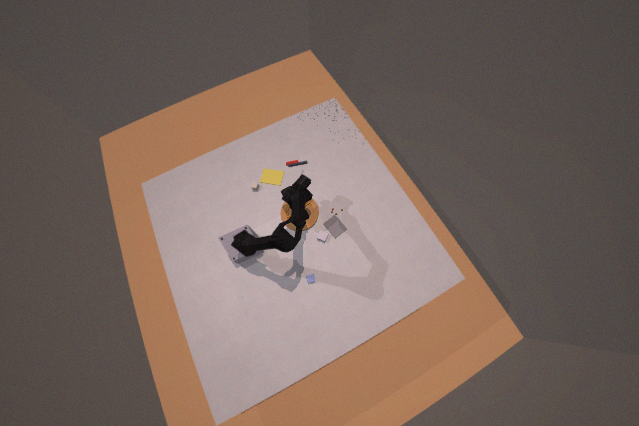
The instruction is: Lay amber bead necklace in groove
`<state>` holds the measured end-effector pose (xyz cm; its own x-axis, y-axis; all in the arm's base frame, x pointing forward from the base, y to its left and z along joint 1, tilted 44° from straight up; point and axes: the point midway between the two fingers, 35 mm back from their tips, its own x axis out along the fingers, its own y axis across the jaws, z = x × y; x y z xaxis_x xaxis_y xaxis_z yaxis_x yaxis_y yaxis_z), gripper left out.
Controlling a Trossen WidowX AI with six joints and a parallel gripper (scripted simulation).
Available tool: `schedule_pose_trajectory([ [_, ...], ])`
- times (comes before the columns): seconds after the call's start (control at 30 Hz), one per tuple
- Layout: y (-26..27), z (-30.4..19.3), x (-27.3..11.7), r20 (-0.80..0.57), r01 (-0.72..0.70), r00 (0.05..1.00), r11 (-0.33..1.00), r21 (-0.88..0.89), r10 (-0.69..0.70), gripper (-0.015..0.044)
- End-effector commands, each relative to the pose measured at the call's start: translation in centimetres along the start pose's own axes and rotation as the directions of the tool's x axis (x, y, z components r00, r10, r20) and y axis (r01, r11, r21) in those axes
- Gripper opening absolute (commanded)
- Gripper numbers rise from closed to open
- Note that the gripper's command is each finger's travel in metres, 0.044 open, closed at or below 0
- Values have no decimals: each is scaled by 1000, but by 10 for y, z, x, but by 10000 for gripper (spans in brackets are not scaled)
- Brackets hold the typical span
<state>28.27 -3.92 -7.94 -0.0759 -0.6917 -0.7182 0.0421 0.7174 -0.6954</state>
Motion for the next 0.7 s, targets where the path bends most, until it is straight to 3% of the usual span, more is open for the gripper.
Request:
schedule_pose_trajectory([
  [0.0,9,38,-8,-1,-4,1000,941,-338,4,120],
  [0.13,14,60,-13,0,-4,1000,851,-525,4,120],
  [0.67,14,61,-1,0,-3,1000,846,-533,4,120],
])
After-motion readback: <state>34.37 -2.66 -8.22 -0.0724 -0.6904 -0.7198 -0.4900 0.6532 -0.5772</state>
